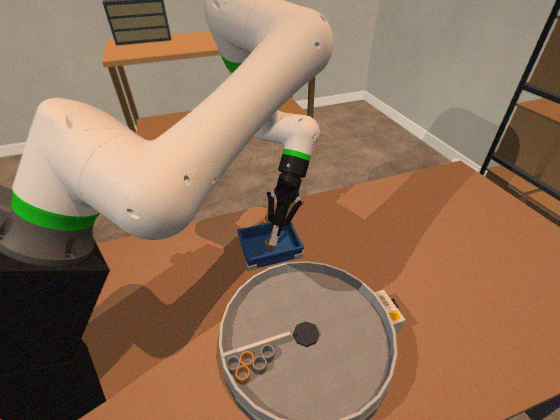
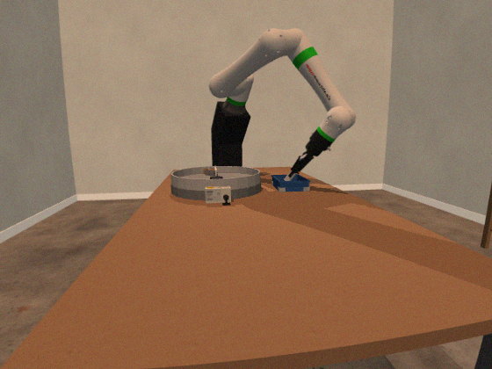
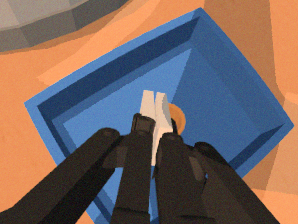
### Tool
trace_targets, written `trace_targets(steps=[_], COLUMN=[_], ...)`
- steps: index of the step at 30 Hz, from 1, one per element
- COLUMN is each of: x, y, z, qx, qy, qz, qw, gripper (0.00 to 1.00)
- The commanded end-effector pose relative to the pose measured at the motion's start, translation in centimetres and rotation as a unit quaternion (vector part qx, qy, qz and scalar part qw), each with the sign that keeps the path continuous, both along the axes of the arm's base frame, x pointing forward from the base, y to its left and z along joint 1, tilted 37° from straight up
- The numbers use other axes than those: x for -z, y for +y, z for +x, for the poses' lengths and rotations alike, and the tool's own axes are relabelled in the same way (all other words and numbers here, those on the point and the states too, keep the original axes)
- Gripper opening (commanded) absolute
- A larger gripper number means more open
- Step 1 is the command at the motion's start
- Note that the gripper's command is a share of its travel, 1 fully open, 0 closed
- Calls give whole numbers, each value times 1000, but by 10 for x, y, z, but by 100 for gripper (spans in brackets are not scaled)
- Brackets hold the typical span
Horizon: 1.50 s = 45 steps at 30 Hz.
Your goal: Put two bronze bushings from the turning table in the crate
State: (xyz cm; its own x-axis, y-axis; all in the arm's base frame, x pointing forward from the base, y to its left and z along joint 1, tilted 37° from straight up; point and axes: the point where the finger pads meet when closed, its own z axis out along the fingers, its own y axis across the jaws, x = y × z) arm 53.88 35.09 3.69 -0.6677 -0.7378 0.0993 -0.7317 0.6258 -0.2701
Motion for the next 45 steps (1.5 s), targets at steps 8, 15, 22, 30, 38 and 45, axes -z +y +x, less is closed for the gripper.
trace_targets(steps=[8,15,22,30,38,45], x=[0,0,0,0,0,0], y=[0,0,0,0,0,0], z=[0,0,0,0,0,0], qx=[0,0,0,0,0,0], qy=[0,0,0,0,0,0], qz=[0,0,0,0,0,0], qw=[1000,1000,1000,1000,1000,1000], gripper=[0,7,7,7,7,7])
